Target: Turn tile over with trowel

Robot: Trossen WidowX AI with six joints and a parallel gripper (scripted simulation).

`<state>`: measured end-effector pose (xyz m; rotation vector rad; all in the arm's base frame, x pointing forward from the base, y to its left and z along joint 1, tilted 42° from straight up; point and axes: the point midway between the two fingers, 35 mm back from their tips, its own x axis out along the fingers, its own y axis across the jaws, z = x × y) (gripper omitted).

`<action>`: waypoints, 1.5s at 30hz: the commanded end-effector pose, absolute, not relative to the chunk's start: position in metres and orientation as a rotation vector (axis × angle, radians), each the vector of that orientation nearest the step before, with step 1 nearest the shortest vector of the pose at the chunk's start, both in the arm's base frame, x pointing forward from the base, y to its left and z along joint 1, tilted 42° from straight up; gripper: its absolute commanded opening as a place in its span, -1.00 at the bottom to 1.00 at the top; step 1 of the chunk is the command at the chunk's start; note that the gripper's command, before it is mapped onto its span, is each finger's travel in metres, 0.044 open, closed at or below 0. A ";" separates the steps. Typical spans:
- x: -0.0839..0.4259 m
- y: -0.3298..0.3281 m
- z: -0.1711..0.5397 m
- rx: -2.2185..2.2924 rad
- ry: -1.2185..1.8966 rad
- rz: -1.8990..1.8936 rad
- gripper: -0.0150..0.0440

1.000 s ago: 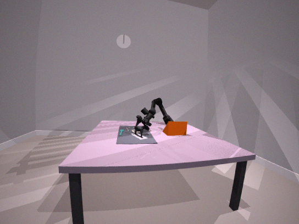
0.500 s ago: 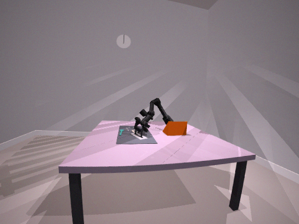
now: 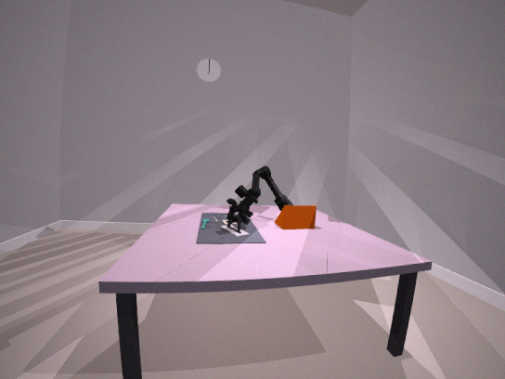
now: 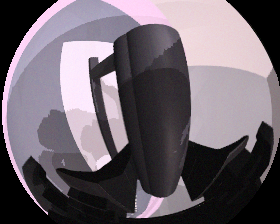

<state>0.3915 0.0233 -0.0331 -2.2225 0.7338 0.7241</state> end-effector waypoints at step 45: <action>0.369 0.057 0.004 -2.055 0.829 0.447 -0.49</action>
